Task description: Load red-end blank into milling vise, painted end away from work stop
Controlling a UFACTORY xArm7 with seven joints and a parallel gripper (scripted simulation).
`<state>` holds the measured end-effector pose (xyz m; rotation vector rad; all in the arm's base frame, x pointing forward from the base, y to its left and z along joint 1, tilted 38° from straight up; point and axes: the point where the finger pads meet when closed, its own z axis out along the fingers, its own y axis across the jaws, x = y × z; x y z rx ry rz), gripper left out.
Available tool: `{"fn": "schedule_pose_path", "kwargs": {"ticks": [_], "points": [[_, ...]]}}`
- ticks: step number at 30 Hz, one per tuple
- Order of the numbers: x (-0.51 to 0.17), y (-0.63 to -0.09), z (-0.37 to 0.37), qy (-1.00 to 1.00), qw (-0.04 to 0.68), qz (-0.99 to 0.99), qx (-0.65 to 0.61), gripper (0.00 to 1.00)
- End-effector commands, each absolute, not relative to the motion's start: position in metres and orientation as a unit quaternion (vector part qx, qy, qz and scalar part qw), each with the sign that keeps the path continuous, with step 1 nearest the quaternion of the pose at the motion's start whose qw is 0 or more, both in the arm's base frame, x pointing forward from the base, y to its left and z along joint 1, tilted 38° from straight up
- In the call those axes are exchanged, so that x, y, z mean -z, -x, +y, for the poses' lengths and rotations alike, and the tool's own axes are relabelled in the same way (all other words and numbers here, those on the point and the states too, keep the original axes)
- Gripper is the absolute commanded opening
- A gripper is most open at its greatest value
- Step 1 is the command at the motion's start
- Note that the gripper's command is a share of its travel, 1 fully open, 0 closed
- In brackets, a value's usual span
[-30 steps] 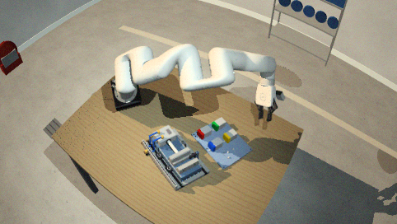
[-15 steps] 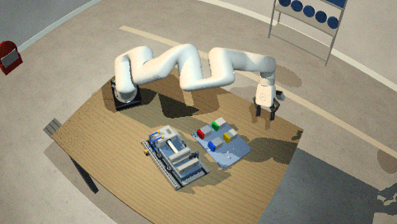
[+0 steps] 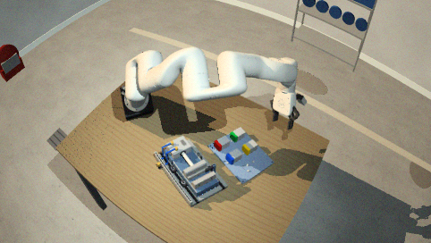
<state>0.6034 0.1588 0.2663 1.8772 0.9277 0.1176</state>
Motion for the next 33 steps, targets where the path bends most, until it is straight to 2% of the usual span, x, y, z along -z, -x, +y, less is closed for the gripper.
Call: {"fn": "schedule_pose_path", "kwargs": {"ticks": [1, 12, 19, 29, 33], "points": [[-0.266, -0.602, 0.161, -0.776, 0.495, 0.388, -0.051, 1.0], [-0.275, -0.567, 0.159, -0.812, 0.395, 0.425, -0.066, 1.0], [-0.275, -0.567, 0.159, -0.812, 0.395, 0.425, -0.066, 1.0], [-0.286, -0.525, 0.156, -0.831, 0.32, 0.449, -0.076, 1.0], [-0.286, -0.525, 0.156, -0.831, 0.32, 0.449, -0.076, 1.0]]}}
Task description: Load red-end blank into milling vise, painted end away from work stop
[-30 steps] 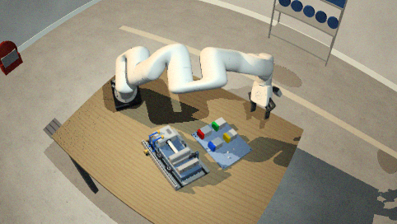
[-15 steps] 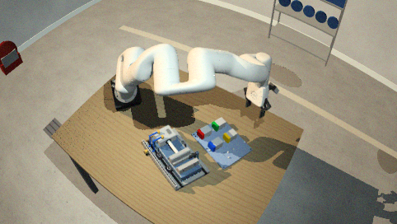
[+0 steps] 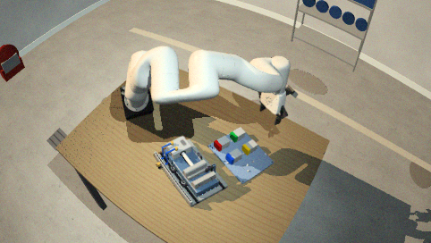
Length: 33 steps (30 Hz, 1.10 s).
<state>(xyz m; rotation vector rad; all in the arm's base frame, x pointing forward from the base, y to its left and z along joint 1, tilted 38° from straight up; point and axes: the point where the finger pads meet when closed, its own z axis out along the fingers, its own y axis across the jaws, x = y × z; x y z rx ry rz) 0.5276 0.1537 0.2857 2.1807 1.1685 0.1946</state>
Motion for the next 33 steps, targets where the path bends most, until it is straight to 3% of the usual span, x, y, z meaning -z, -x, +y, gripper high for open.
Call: {"fn": "schedule_pose_path", "kwargs": {"ticks": [1, 33], "points": [[-0.286, -0.525, 0.156, -0.831, 0.32, 0.449, -0.076, 1.0], [-0.313, -0.42, 0.149, -0.831, 0.32, 0.449, -0.076, 1.0]]}}
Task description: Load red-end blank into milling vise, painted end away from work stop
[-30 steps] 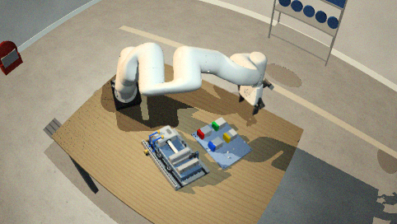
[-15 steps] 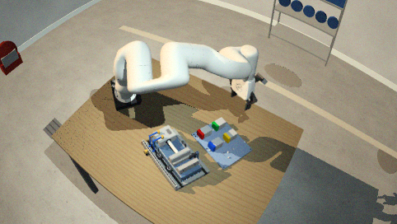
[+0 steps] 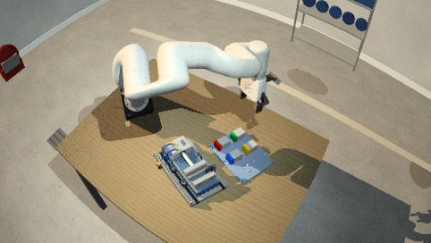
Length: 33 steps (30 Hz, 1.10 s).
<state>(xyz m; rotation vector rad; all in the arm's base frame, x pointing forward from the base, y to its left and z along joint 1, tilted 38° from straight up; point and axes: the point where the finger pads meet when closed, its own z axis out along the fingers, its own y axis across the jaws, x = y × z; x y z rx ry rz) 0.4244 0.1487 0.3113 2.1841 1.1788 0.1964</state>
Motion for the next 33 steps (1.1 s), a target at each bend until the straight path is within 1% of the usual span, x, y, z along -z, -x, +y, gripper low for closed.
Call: {"fn": "schedule_pose_path", "kwargs": {"ticks": [1, 4, 14, 33], "points": [[-0.313, -0.42, 0.149, -0.831, 0.32, 0.449, -0.076, 1.0], [-0.313, -0.42, 0.149, -0.831, 0.32, 0.449, -0.076, 1.0], [-0.327, -0.369, 0.146, -0.831, 0.32, 0.449, -0.076, 1.0], [-0.324, -0.378, 0.147, -0.831, 0.32, 0.449, -0.076, 1.0]]}}
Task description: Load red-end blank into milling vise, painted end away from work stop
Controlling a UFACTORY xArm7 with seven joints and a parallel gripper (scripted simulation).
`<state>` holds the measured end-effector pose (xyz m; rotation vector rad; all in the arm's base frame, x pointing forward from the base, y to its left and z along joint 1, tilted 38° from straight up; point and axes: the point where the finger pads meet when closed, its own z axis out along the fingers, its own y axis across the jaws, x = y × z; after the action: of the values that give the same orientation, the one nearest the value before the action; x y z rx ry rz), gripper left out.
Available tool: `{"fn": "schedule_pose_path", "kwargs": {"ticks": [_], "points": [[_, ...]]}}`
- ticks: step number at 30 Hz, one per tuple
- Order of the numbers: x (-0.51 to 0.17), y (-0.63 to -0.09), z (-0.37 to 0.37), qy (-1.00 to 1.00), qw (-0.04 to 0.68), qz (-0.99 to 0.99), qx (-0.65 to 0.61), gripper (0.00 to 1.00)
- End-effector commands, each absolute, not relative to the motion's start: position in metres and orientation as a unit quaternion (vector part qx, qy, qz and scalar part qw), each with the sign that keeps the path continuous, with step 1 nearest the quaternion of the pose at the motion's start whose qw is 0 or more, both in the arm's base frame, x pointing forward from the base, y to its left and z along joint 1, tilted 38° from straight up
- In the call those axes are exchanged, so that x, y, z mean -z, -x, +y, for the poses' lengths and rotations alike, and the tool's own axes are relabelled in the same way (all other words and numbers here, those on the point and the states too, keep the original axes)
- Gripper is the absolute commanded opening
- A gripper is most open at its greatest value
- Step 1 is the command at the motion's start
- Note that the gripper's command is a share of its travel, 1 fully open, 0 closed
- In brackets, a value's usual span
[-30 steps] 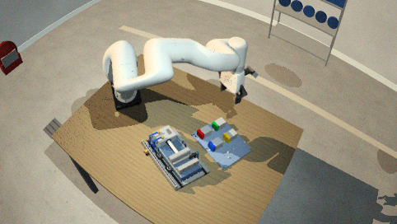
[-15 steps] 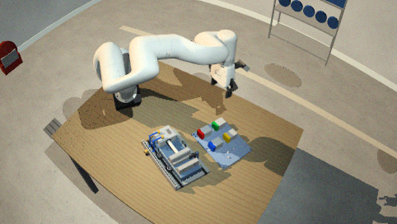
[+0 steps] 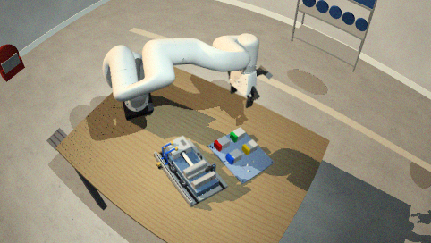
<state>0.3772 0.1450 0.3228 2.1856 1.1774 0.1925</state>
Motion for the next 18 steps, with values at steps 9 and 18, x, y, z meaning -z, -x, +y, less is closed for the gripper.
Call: {"fn": "schedule_pose_path", "kwargs": {"ticks": [9, 18], "points": [[-0.3238, -0.38, 0.1467, -0.831, 0.32, 0.449, -0.076, 1.0], [-0.323, -0.383, 0.1469, -0.831, 0.32, 0.449, -0.076, 1.0]]}}
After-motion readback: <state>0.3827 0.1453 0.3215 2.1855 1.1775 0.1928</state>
